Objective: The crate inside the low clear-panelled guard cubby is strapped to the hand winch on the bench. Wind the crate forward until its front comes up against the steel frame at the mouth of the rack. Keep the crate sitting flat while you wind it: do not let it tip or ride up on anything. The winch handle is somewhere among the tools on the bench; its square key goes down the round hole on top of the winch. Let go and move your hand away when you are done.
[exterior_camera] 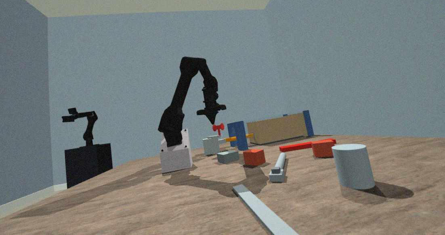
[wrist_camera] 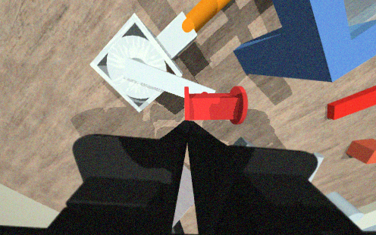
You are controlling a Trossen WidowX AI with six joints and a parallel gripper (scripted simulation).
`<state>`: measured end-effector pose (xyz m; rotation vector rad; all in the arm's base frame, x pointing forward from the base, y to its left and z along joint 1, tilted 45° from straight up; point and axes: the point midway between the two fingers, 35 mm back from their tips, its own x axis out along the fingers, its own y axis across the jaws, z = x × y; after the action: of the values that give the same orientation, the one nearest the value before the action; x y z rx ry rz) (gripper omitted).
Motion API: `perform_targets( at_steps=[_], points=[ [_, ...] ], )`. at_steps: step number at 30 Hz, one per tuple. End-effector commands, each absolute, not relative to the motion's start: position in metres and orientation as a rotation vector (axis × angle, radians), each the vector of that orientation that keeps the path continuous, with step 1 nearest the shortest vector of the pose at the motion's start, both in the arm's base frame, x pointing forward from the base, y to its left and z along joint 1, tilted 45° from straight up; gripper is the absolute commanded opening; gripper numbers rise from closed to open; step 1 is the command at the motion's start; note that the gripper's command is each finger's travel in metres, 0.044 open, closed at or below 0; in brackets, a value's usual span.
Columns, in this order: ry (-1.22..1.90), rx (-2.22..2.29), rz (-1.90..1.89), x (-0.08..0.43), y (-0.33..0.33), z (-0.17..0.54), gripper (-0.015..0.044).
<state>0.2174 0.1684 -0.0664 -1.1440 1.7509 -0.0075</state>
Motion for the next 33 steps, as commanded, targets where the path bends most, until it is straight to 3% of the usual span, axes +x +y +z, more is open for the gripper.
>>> perform_targets(
  at_steps=[1, 13, 24, 29, 33],
  points=[
    [1.759, -1.145, -0.012, 0.215, 0.167, -0.066, 0.0],
    [1.759, -1.145, -0.011, 0.22, 0.203, -0.03, 0.0],
    [1.397, -1.064, 0.209, 0.244, 0.184, -0.041, 0.0289],
    [1.371, -1.059, 0.218, 0.246, 0.183, -0.041, 0.042],
    [1.371, -1.059, 0.218, 0.246, 0.181, -0.043, 0.044]
  ],
)
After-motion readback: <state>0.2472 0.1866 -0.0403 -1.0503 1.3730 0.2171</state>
